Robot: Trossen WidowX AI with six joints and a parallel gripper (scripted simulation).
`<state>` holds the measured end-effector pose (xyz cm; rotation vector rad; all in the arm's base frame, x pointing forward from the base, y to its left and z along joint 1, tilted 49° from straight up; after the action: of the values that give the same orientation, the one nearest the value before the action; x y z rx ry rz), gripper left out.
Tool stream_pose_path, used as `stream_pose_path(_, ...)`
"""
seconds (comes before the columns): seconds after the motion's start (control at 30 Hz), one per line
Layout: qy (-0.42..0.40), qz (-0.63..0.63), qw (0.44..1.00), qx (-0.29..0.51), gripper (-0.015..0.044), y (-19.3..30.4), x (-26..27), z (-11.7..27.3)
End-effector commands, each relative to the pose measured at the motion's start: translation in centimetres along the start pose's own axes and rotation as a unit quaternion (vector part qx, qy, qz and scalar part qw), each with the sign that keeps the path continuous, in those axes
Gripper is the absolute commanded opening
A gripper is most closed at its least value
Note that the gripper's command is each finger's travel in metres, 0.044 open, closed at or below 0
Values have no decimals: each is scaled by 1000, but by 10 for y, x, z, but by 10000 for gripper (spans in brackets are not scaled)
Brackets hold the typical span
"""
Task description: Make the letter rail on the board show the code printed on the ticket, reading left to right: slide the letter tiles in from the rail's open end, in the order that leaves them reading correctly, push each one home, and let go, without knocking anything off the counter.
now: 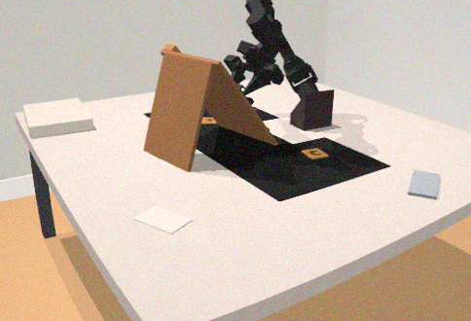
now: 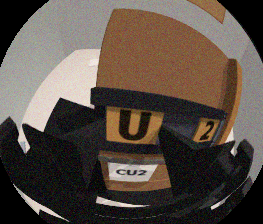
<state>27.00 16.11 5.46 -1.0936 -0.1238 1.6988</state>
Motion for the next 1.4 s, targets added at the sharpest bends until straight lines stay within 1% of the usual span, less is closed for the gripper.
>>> stream_pose_path(0.0, -2, 0, 1000, -1, 0, -2, -4, 1)
stream_pose_path(1.37, -2, 0, 1000, -1, 0, -9, -31, 1)
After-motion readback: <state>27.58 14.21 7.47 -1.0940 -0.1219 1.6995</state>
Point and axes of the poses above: the point midway between the two fingers, 35 mm back from their tips, its own z axis back along the fingers, its own x axis across the jaws, y = z × x, the point moved 9 cm from there along z, back along the fingers, and after that the axes turned 15 degrees about -z, right-handed, at the moved point
